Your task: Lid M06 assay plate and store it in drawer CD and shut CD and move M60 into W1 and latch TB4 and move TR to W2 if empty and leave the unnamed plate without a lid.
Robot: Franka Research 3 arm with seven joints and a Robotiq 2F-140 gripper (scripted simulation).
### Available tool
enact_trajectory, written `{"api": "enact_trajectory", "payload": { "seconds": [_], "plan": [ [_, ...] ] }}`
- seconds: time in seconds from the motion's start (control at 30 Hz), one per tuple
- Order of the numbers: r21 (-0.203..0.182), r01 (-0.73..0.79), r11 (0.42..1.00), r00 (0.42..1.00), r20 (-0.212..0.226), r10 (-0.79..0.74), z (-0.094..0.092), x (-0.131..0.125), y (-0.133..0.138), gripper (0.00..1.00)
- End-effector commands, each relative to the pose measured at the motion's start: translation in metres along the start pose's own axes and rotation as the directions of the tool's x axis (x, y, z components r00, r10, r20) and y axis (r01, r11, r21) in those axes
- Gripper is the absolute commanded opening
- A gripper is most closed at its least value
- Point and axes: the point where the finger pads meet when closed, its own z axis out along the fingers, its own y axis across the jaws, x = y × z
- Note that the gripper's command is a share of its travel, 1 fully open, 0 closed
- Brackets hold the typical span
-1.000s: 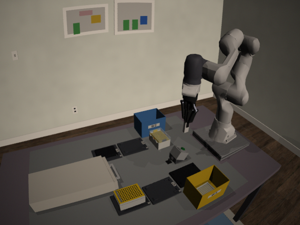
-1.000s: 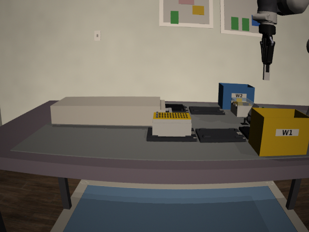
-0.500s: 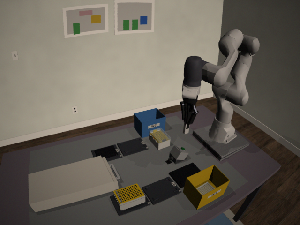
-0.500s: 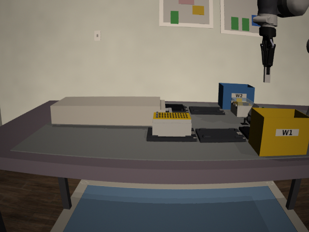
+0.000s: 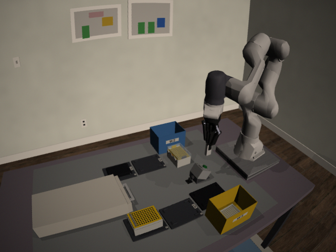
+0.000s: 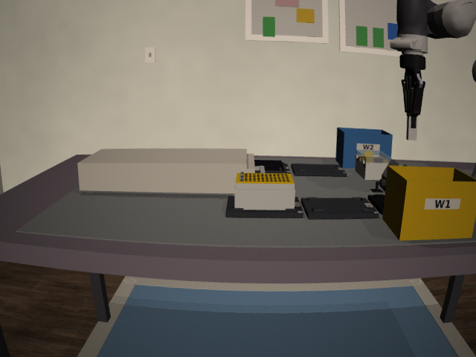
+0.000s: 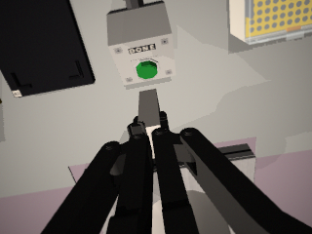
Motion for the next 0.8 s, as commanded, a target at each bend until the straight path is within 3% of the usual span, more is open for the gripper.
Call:
{"api": "enact_trajectory", "payload": {
  "seconds": [0.0,0.53,0.77],
  "plan": [
    [0.001,0.011,1.0,1.0,-0.019,-0.011,0.008,0.006,-0.001,0.0],
    [0.001,0.011,1.0,1.0,-0.019,-0.011,0.045,0.006,-0.001,0.0],
    [0.001,0.011,1.0,1.0,-0.019,-0.011,0.045,0.006,-0.001,0.0]
  ]
}}
